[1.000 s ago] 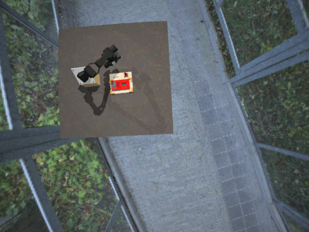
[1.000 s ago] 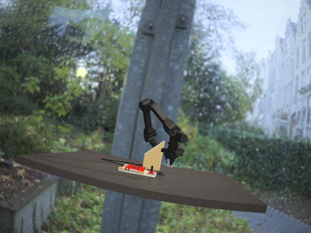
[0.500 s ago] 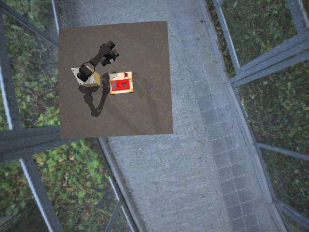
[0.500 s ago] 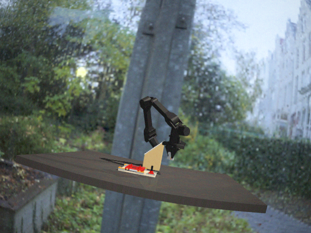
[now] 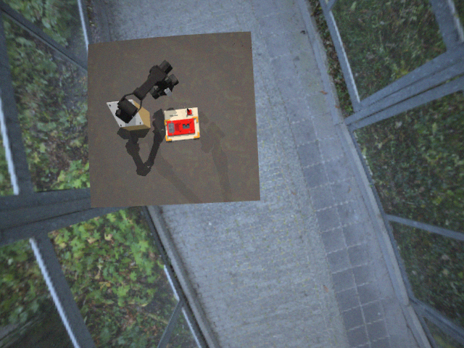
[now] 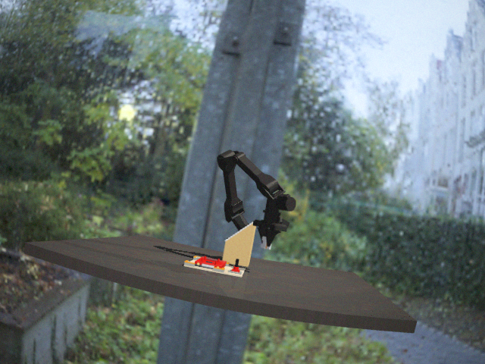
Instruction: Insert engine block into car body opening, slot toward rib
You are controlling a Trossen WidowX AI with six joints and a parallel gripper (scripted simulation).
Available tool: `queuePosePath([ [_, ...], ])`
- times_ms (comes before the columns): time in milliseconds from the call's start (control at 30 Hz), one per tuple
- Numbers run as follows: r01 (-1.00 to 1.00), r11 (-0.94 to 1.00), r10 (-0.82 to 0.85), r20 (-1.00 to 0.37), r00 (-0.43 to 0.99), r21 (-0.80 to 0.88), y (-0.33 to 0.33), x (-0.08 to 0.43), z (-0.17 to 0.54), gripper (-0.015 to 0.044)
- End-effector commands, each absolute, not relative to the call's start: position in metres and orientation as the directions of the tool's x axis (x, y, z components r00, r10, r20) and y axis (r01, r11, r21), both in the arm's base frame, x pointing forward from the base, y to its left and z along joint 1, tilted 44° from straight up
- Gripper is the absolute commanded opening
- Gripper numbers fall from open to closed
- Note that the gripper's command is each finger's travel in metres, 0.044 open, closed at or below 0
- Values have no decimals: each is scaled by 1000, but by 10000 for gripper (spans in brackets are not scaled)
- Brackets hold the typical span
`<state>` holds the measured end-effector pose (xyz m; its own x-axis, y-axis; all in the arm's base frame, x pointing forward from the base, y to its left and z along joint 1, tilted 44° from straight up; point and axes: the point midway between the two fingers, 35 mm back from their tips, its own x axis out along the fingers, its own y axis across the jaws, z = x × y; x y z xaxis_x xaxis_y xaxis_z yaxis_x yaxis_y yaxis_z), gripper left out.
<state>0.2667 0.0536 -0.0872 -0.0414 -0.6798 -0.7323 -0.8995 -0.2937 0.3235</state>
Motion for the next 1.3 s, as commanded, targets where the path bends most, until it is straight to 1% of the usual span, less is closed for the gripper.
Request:
queuePosePath([
  [0, -895, -301, -683, -729, -40, 331, 49, 264, -91, 0],
  [233, -894, -300, -646, -760, -65, 332, 50, 266, -88, 0],
  [367, -894, -296, -585, -804, -108, 336, 47, 267, -86, 0],
  [667, -892, -293, -343, -909, -238, 345, 38, 271, -84, 0],
  [833, -890, -295, -188, -935, -302, 347, 32, 273, -83, 0],
  [967, -895, -297, -78, -942, -326, 334, 28, 275, -81, 0],
  [1267, -895, -297, -74, -942, -327, 334, 13, 268, -96, 0],
])
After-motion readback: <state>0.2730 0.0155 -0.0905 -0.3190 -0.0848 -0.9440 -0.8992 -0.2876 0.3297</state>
